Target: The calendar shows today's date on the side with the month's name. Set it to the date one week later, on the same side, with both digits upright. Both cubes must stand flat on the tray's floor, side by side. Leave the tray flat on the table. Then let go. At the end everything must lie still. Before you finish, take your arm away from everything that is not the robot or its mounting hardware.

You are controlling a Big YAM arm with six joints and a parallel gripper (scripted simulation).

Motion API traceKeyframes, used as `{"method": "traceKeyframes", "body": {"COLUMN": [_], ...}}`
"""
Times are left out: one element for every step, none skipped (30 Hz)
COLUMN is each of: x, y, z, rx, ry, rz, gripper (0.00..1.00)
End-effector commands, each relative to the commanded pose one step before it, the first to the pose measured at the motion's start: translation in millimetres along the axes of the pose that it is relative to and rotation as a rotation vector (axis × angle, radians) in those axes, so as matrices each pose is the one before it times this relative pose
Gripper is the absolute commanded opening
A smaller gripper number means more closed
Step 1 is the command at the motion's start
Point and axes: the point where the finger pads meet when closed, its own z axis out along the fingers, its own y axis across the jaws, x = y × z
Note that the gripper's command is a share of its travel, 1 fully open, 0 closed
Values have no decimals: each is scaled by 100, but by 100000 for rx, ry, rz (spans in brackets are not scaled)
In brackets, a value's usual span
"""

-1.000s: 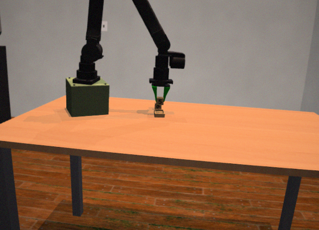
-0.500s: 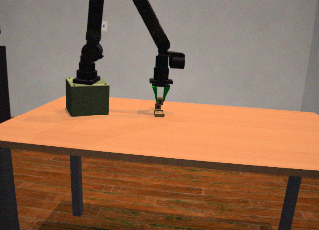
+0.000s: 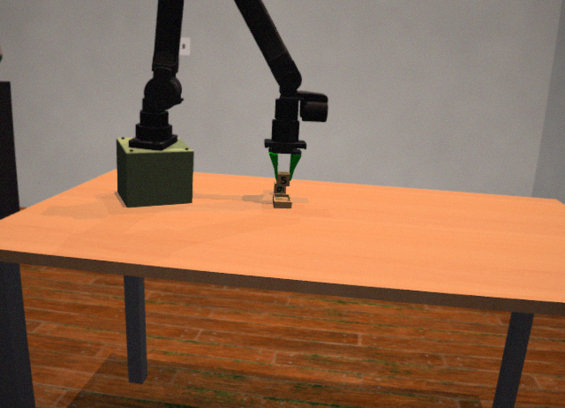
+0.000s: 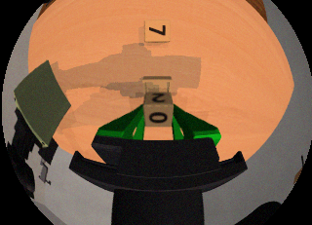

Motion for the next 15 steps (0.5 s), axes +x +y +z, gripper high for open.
{"method": "traceKeyframes", "body": {"x": [190,0,0,1,3,8,14,20,25,29,34,34,21,0,0], "y": [-775,0,0,3,18,43,73,104,133,158,67,-34,-167,0,0], "z": [221,0,0,1,5,13,23,32,41,49,18,-15,-60,0,0], "rx": [1552,0,0,-5,-29,-69,-117,-168,-215,-254,-94,83,316,0,0], "ry": [45,0,0,0,1,1,2,3,4,4,3,2,-1,0,0], "rz": [-601,0,0,-2,-15,-3,16,23,29,34,52,55,23,0,0], "gripper": [27,27,27,27,27,27,27,27,27,27,27,27,27,27,27]}}
